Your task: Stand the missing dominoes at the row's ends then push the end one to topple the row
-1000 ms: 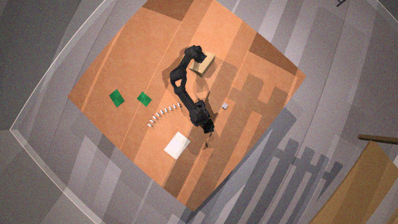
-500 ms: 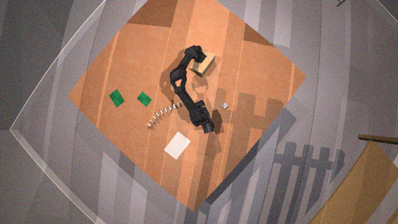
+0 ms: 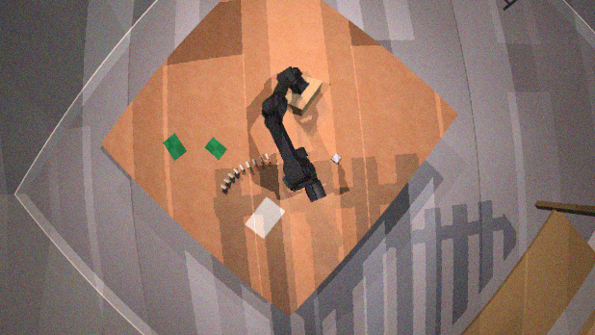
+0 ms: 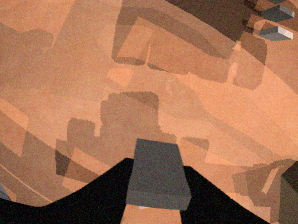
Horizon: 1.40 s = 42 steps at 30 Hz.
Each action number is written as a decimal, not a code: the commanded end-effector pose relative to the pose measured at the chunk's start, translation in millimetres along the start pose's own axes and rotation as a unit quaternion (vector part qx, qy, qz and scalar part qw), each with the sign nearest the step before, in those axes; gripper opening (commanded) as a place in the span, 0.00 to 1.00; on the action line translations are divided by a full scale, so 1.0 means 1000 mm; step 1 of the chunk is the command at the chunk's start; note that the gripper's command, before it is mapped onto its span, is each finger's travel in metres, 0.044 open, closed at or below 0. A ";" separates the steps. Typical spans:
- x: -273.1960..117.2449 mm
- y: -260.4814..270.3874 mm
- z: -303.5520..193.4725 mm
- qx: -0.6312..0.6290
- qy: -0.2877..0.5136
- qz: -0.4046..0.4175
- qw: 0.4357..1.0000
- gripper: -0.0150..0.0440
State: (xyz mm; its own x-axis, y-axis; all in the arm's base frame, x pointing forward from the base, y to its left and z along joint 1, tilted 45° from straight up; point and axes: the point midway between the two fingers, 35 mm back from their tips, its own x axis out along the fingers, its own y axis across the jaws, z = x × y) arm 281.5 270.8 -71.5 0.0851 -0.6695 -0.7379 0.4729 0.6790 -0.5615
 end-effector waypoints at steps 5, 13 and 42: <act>0.001 -0.005 0.002 0.003 0.008 -0.014 1.000 0.44; -0.005 -0.090 0.072 0.009 0.005 -0.016 1.000 0.44; 0.087 -0.133 0.098 0.013 0.003 -0.018 1.000 0.44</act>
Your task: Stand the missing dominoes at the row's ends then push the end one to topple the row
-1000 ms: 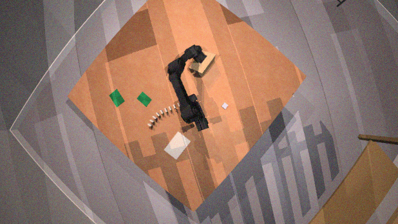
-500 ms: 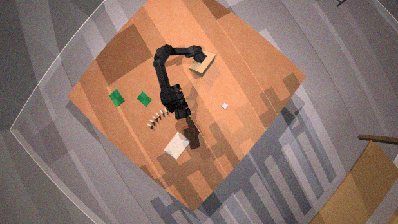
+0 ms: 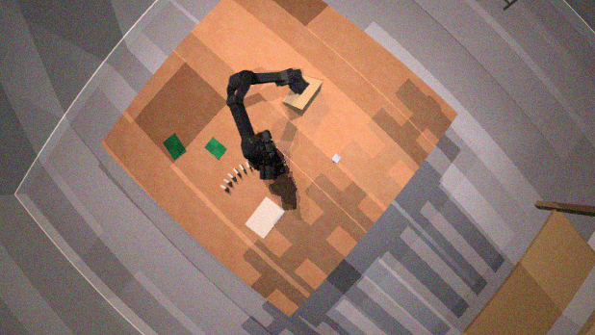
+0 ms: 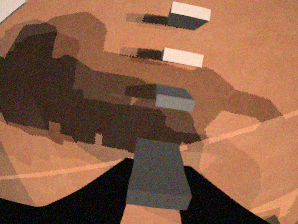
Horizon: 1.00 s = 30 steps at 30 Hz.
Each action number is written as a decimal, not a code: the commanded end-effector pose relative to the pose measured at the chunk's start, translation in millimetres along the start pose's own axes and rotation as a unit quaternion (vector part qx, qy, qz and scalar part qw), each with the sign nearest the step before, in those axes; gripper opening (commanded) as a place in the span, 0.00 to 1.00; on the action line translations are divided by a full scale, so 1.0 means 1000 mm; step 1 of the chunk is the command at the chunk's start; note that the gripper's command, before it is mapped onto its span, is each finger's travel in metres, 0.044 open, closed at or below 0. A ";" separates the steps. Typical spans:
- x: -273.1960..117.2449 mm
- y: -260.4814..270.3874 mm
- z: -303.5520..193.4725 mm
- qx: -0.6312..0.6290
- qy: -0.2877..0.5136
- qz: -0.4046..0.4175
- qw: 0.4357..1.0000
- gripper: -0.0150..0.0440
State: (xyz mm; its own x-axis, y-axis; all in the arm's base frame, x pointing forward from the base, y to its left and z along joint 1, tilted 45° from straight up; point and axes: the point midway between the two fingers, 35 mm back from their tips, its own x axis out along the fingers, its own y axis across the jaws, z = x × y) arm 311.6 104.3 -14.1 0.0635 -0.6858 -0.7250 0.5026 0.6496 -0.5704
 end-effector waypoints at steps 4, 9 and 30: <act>0.035 -0.004 -0.001 -0.003 -0.002 -0.005 1.000 0.44; 0.057 -0.009 -0.003 -0.002 -0.003 -0.007 1.000 0.44; 0.060 -0.009 -0.003 -0.002 -0.003 -0.007 1.000 0.79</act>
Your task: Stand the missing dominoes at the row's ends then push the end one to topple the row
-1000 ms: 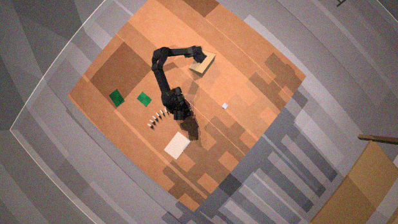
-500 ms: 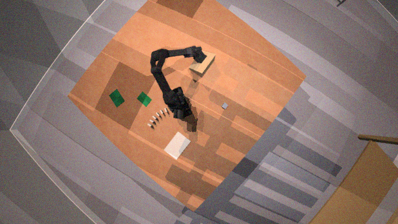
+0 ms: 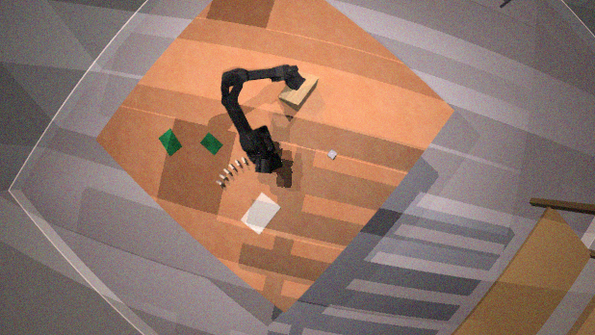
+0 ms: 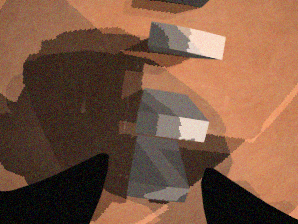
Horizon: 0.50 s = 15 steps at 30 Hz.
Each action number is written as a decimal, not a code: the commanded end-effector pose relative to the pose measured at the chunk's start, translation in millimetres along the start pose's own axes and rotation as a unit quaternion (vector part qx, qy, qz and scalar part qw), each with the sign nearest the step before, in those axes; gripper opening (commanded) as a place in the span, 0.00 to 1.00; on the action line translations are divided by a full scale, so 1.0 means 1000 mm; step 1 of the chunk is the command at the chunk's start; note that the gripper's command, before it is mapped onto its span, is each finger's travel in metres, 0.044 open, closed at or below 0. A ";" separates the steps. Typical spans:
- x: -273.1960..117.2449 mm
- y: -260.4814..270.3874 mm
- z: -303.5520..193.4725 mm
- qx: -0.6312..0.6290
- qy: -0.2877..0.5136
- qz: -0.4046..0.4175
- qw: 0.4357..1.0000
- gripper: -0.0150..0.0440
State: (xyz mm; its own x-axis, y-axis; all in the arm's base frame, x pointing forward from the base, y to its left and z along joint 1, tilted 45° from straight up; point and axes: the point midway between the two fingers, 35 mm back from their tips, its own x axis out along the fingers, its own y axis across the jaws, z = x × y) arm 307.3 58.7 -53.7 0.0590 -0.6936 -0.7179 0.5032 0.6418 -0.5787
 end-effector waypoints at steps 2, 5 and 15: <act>0.001 0.000 0.001 -0.002 -0.002 -0.001 1.000 0.88; 0.001 0.000 0.001 -0.002 -0.002 -0.001 1.000 1.00; -0.106 0.005 0.002 -0.001 0.002 0.003 1.000 1.00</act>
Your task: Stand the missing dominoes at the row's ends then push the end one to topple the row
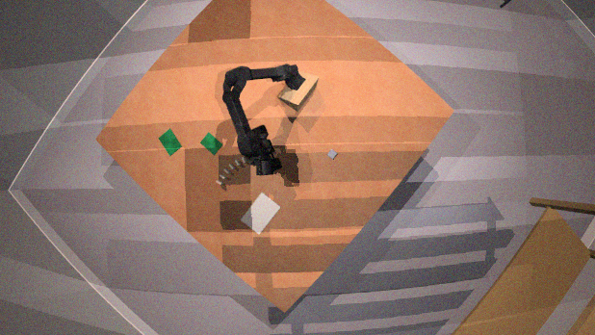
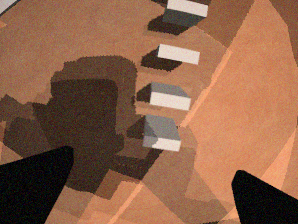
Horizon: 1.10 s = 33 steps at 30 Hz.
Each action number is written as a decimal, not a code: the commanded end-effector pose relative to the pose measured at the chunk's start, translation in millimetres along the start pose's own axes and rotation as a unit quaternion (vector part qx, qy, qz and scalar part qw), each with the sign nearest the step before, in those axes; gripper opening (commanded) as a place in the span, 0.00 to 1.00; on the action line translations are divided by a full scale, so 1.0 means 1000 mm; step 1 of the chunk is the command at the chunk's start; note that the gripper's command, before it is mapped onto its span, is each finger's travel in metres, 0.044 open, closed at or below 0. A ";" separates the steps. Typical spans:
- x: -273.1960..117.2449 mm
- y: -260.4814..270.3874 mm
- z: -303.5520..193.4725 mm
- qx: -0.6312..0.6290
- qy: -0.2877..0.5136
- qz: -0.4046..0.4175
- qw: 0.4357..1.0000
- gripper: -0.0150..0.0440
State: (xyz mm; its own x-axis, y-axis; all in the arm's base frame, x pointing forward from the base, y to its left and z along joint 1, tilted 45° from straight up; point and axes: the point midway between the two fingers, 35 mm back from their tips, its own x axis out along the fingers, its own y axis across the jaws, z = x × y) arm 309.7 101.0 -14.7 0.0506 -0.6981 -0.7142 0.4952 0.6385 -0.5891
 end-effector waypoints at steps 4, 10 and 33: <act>-0.074 -0.006 -0.005 0.004 0.000 0.006 1.000 1.00; -0.073 -0.006 -0.005 -0.004 0.000 0.006 1.000 0.96; -0.011 -0.005 -0.042 -0.706 -0.005 0.001 0.709 0.25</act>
State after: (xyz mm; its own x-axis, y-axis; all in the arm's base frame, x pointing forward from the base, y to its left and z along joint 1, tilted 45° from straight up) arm 278.8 128.3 -8.8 0.0621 -0.6887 -0.7224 -0.6765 0.5031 -0.5378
